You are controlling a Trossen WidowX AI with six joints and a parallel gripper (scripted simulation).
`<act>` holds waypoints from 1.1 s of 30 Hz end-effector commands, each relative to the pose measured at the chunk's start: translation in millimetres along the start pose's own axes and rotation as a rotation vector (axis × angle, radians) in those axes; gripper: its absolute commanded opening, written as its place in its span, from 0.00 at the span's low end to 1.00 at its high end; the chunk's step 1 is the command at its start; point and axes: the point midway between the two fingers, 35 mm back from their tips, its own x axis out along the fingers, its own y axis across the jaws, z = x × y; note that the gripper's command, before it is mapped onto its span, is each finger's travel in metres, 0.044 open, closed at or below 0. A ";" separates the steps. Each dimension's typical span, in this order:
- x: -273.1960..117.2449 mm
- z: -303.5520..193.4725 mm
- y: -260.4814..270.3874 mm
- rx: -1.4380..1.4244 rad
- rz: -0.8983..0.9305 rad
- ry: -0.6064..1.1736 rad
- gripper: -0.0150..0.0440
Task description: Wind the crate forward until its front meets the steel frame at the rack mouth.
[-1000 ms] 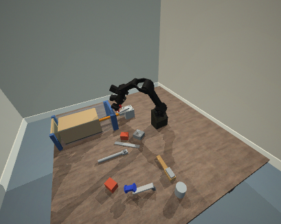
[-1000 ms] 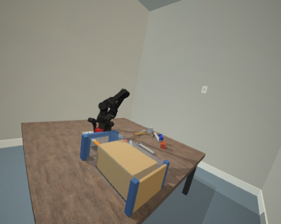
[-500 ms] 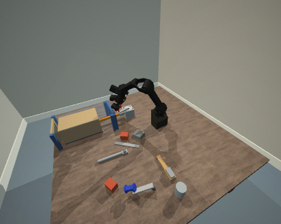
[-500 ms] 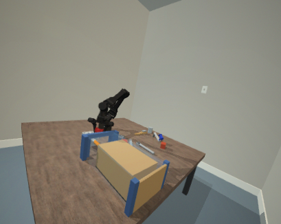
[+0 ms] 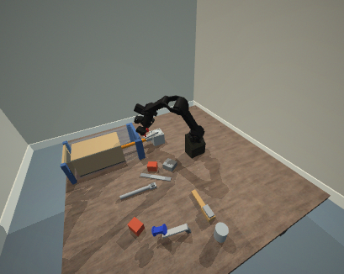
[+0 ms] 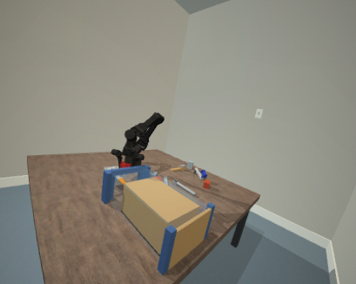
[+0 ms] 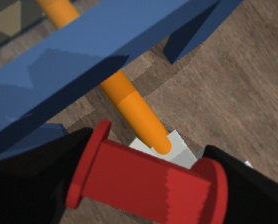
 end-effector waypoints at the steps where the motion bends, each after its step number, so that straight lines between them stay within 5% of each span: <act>1: -0.2 0.2 0.2 -0.001 0.000 0.000 0.25; 13: -0.2 0.2 0.2 -0.001 0.000 0.000 0.25; 29: 0.0 0.0 0.0 0.000 0.000 0.000 0.97; 33: -2.2 1.4 0.0 0.000 0.000 0.000 0.96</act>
